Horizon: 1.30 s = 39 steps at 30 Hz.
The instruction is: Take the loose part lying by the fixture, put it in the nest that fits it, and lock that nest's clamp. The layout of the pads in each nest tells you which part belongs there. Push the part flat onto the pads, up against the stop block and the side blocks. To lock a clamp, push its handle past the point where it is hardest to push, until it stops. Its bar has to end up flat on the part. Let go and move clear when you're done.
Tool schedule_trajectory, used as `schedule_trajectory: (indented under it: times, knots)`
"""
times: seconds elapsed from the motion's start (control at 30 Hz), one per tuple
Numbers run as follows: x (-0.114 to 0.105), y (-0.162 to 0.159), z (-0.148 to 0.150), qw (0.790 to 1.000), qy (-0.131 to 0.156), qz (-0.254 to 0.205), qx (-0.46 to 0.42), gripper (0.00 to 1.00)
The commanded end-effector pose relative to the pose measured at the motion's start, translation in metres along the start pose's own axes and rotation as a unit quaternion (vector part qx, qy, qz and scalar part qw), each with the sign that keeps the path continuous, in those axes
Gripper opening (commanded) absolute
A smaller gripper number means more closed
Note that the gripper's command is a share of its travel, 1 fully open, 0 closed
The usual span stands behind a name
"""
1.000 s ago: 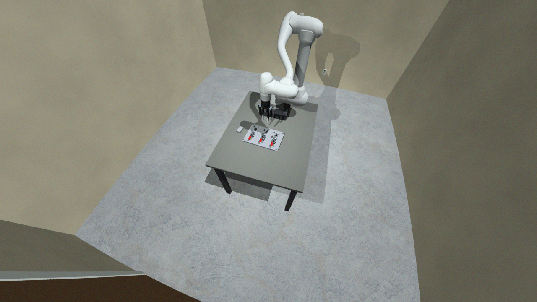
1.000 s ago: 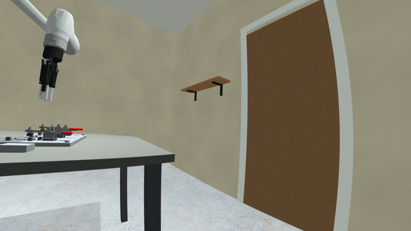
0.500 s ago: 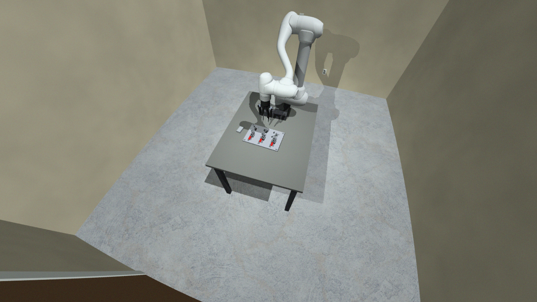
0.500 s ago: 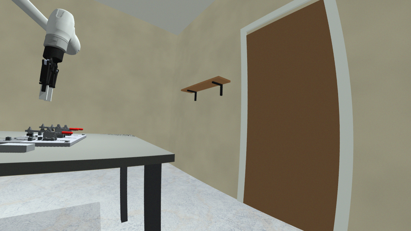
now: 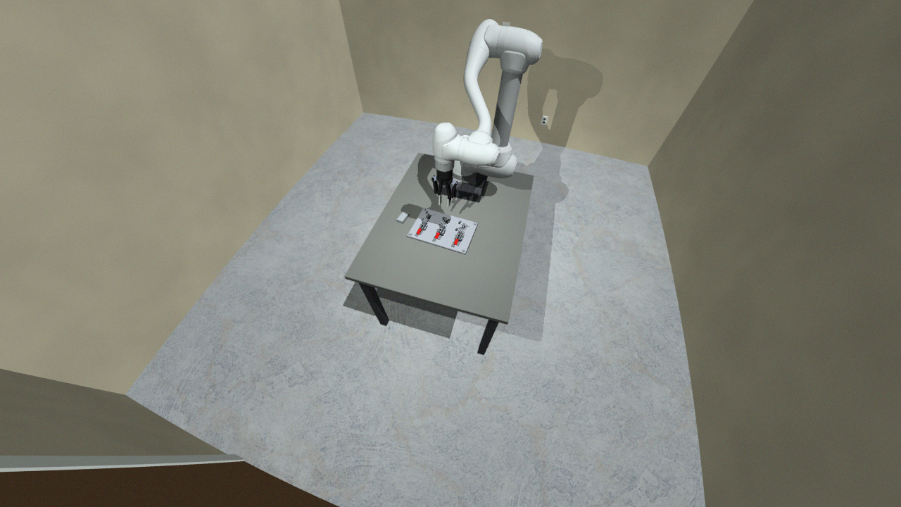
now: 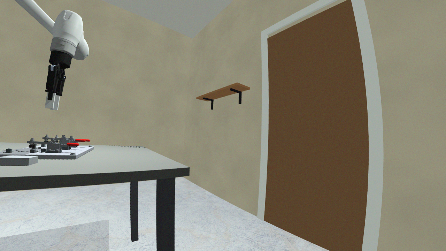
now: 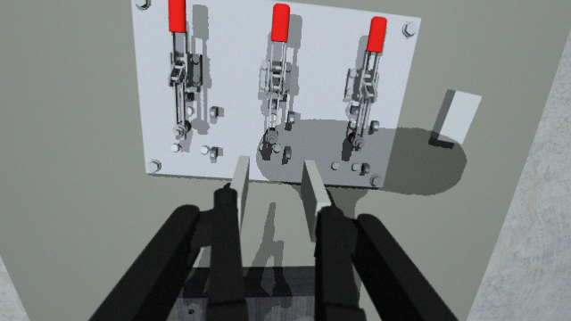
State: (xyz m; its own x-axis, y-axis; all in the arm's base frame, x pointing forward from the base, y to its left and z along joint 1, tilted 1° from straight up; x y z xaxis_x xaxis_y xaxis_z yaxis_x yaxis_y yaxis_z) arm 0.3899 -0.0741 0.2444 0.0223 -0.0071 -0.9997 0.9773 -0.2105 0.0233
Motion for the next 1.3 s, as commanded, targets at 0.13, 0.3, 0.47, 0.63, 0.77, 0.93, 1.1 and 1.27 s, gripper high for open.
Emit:
schedule_trajectory:
  times: [0.13,0.3,0.47,0.63,0.77,0.93,1.1,1.27]
  knots:
    - [0.0,0.033,0.0,1.0,0.0,0.0,0.0,0.35]
    - [0.0,0.059,0.001,1.0,0.0,0.0,0.0,0.35]
    - [0.0,0.084,0.001,1.0,0.0,0.0,0.0,0.35]
    - [0.0,0.107,0.001,1.0,0.0,0.0,0.0,0.35]
    - [0.0,0.116,0.001,1.0,0.0,0.0,0.0,0.35]
    - [0.0,0.118,0.002,1.0,0.0,0.0,0.0,0.35]
    - [0.001,0.118,0.002,1.0,0.0,0.0,0.0,0.35]
    - [0.007,0.118,0.002,1.0,0.0,0.0,0.0,0.35]
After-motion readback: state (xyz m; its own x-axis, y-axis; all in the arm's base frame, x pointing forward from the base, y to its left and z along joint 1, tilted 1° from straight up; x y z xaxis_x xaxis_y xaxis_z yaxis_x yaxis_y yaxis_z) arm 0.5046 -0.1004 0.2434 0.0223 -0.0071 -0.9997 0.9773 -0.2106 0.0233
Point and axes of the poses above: the point where the finger pads meet when closed, its own x axis out along the fingers, its own z axis across the jaws, y = z × x, the point moved 9 cm from there along -x, back along the fingers, and after that the axes turned 2 degrees about -x, right-handed, at the moved point
